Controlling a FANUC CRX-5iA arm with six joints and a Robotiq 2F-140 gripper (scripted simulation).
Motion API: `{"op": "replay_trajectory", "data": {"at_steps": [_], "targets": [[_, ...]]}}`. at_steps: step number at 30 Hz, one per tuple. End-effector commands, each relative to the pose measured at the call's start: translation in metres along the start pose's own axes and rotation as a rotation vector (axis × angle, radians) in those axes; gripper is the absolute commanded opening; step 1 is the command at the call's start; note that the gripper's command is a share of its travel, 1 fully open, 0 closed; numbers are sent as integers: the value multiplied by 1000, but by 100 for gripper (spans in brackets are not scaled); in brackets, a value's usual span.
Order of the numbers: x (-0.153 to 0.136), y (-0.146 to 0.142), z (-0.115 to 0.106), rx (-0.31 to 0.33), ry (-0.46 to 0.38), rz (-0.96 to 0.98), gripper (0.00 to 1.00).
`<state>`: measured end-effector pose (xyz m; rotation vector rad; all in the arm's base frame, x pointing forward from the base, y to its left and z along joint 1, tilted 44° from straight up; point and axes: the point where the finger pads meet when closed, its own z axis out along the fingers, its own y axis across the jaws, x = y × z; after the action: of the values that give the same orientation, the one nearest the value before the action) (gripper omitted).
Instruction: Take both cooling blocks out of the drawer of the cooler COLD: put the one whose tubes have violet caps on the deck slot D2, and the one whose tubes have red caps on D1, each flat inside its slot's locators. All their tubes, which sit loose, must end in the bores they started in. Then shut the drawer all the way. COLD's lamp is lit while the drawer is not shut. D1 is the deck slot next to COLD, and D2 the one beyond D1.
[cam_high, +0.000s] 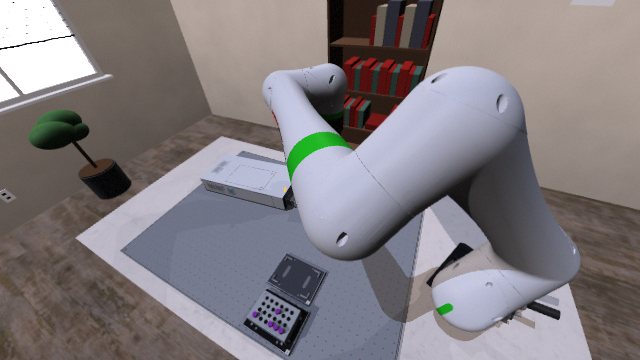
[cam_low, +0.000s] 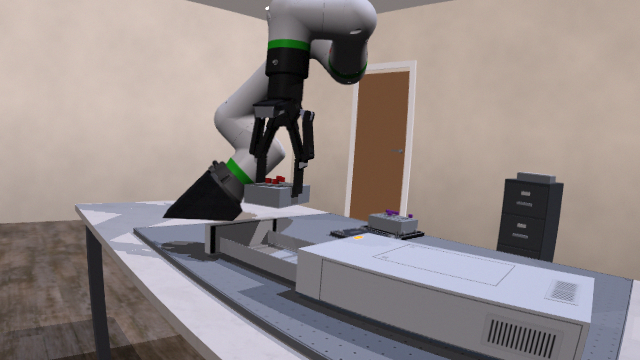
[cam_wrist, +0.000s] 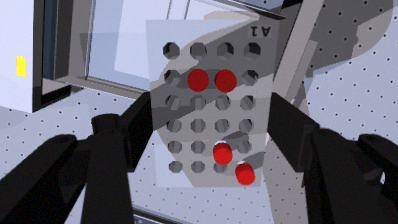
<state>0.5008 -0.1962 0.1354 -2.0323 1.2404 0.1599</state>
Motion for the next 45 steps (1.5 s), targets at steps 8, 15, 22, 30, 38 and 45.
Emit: {"op": "replay_trajectory", "data": {"at_steps": [8,15,22,30,38,45], "targets": [[-21,-7,-1,2,3,-226,10],[-39,-12,-1,1,3,-413,10],[-57,-18,-1,1,3,-600,10],[-72,-22,-1,1,3,-760,10],[-92,-28,-1,1,3,-973,10],[-105,-32,-1,0,3,-1106,10]]}}
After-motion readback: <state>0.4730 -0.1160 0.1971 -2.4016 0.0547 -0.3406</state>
